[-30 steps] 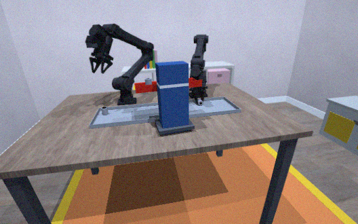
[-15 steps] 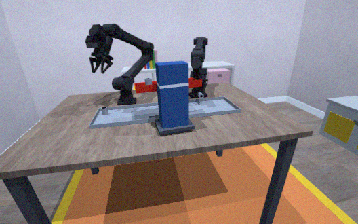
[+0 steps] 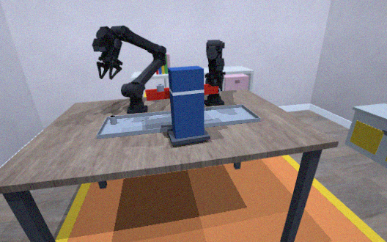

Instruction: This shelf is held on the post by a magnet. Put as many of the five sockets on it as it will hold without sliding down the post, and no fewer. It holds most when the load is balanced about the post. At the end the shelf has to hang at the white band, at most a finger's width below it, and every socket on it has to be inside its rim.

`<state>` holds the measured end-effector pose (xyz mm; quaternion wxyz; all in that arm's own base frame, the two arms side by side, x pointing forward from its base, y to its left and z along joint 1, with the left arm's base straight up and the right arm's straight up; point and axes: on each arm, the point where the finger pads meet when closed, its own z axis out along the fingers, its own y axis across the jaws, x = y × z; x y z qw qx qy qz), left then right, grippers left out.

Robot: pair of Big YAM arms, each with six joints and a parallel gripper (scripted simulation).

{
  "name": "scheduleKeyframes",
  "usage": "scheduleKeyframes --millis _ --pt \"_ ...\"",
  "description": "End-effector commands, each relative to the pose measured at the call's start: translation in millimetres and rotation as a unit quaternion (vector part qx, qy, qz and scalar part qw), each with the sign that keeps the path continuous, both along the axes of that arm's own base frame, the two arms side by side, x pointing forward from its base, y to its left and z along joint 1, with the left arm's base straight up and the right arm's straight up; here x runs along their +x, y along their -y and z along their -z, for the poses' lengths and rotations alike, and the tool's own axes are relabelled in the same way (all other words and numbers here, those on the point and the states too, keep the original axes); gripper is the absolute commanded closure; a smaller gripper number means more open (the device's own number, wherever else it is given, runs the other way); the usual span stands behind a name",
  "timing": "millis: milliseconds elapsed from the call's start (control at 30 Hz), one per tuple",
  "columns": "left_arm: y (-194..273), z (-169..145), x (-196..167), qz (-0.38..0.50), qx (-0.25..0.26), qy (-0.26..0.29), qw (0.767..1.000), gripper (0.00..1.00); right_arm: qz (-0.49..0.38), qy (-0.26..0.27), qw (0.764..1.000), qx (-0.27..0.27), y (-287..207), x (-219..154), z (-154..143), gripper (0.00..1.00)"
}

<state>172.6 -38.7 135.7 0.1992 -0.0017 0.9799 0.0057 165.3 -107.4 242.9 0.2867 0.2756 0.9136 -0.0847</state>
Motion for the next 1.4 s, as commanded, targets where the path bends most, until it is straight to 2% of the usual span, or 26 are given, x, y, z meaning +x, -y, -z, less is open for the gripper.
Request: scheduleKeyframes --millis 0,433,600,833,900,1000,1067,1233,1367 --pt "4 -73 7 0.002 -0.012 0.036 0.999 0.73 -0.007 0.017 1.000 -0.012 4 8 -16 0.35" --pt "5 -145 5 0.002 -0.011 0.032 0.999 0.73 -0.007 0.017 1.000 -0.012 4 8 -16 0.35" --pt "5 -160 5 0.002 -0.011 0.032 0.999 0.73 -0.007 0.017 1.000 -0.012 4 8 -16 0.35" --pt "5 -161 5 0.002 -0.011 0.032 0.999 0.73 -0.007 0.017 1.000 -0.012 4 8 -16 0.35" --pt "5 -162 9 0.022 -0.004 0.037 0.999 0.73 -0.009 0.024 0.999 -0.019 4 8 -24 0.35" --pt "8 -163 18 0.075 0.010 0.044 0.996 0.73 -0.012 0.009 1.000 -0.011 -2 0 3 0.35" --pt "8 -163 18 0.075 0.010 0.044 0.996 0.73 -0.012 0.009 1.000 -0.011 -2 0 3 0.35" --pt "29 -163 41 0.211 0.021 0.046 0.976 0.73 -0.010 0.006 1.000 -0.005 -13 -16 32 0.35" --pt "39 -158 49 0.256 0.018 0.040 0.966 0.73 -0.002 0.003 1.000 0.003 -17 -21 42 0.35"
